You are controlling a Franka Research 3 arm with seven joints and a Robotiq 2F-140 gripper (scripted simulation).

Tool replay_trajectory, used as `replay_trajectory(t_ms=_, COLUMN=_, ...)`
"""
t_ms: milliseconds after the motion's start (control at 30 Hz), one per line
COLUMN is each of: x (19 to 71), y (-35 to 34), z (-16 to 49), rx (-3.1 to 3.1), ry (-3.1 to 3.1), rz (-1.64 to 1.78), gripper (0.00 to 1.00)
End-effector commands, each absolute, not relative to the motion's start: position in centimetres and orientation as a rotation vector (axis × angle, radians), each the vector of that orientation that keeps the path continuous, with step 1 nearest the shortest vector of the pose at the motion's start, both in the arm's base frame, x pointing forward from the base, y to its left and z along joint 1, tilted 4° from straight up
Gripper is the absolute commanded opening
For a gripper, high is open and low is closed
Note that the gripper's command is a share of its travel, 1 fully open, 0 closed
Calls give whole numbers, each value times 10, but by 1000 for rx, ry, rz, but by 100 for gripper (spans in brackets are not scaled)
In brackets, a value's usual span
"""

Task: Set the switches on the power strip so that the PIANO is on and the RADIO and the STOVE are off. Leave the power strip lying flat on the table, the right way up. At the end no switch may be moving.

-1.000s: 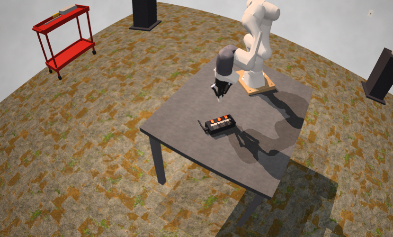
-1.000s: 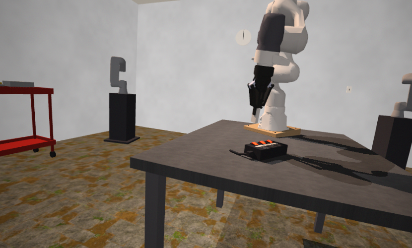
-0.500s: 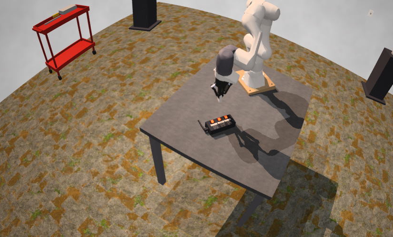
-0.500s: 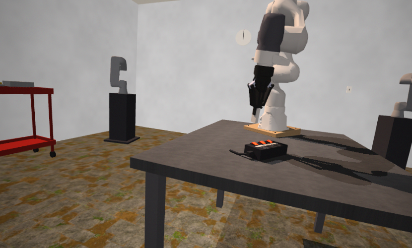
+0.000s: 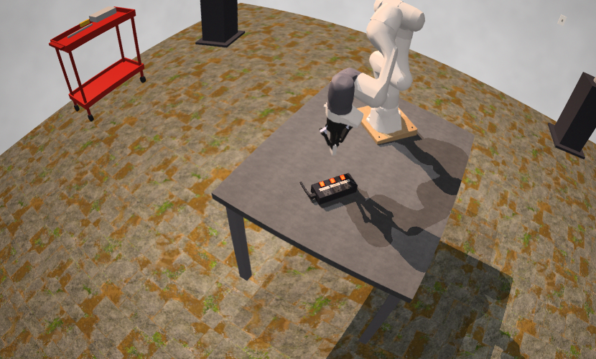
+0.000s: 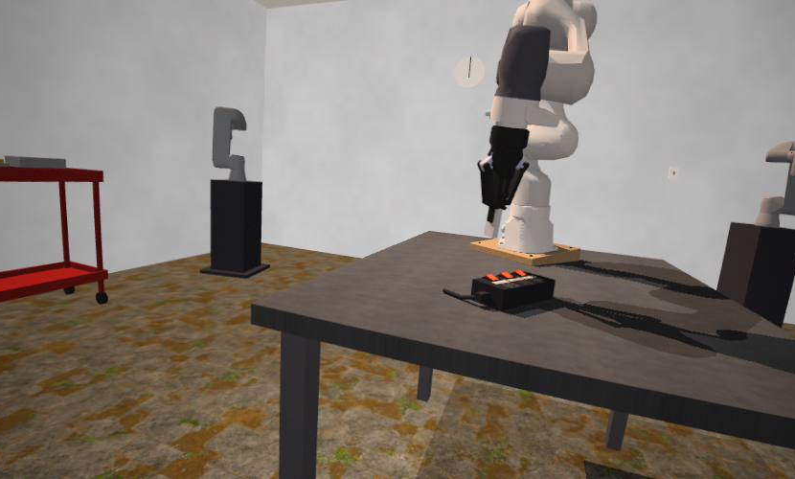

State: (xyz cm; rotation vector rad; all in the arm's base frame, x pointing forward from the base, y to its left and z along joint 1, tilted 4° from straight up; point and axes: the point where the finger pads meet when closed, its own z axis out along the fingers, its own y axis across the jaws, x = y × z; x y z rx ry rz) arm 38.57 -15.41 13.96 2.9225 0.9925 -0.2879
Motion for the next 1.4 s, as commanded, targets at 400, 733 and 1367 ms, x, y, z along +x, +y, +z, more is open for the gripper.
replay_trajectory(t_ms=400, x=386, y=-154, z=141, rx=2924, ry=994, rz=-284, gripper=0)
replay_trajectory(t_ms=733, x=386, y=-154, z=141, rx=2924, ry=994, rz=-284, gripper=100)
replay_trajectory(t_ms=1367, x=387, y=-153, z=141, rx=2924, ry=996, rz=-280, gripper=100)
